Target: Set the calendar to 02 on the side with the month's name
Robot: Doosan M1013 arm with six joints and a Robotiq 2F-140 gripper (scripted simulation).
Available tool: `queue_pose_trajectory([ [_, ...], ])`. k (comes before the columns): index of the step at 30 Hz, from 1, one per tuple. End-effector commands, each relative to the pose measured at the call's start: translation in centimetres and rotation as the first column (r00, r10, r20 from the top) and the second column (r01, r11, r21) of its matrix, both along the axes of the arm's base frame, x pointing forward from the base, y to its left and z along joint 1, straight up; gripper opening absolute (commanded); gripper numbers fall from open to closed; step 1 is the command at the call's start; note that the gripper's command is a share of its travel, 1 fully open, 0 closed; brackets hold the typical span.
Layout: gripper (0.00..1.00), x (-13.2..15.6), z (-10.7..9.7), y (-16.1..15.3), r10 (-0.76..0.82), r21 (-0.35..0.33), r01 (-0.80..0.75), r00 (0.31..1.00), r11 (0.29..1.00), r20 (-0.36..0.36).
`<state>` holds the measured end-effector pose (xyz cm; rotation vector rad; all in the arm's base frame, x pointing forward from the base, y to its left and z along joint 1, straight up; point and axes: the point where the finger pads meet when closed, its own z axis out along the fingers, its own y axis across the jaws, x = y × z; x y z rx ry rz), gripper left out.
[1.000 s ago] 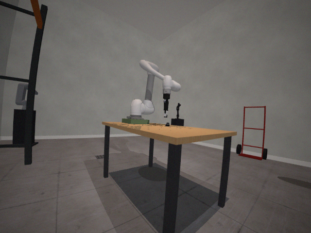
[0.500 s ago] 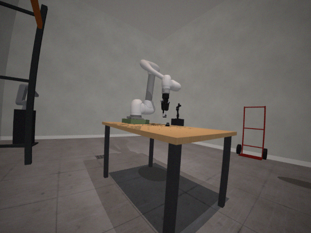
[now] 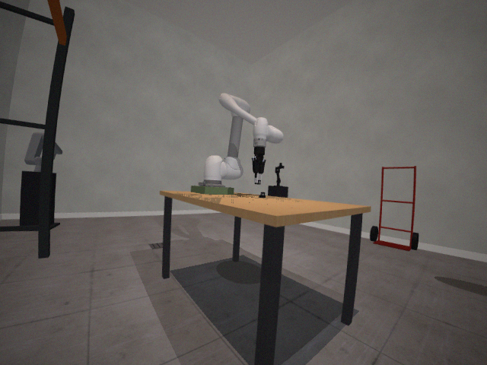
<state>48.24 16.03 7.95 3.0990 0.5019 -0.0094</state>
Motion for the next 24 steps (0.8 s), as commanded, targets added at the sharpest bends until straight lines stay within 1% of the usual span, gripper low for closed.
queue_pose_trajectory([
  [1,0.24,0.0,-0.4,0.0,0.0,0.0,0.0,1.0,1.0,0.0],
  [6,0.24,0.0,-2.0,0.0,0.0,0.0,0.0,1.0,1.0,0.0],
  [13,0.24,0.0,-5.4,0.0,0.0,0.0,0.0,1.0,1.0,0.0],
  [15,0.24,0.0,-5.4,0.0,0.0,0.0,0.0,1.0,1.0,0.0],
  [20,0.24,0.0,-7.6,0.0,0.0,0.0,0.0,1.0,1.0,0.0],
  [24,0.24,-0.1,-8.7,0.0,0.0,0.0,0.0,1.0,1.0,0.0],
])
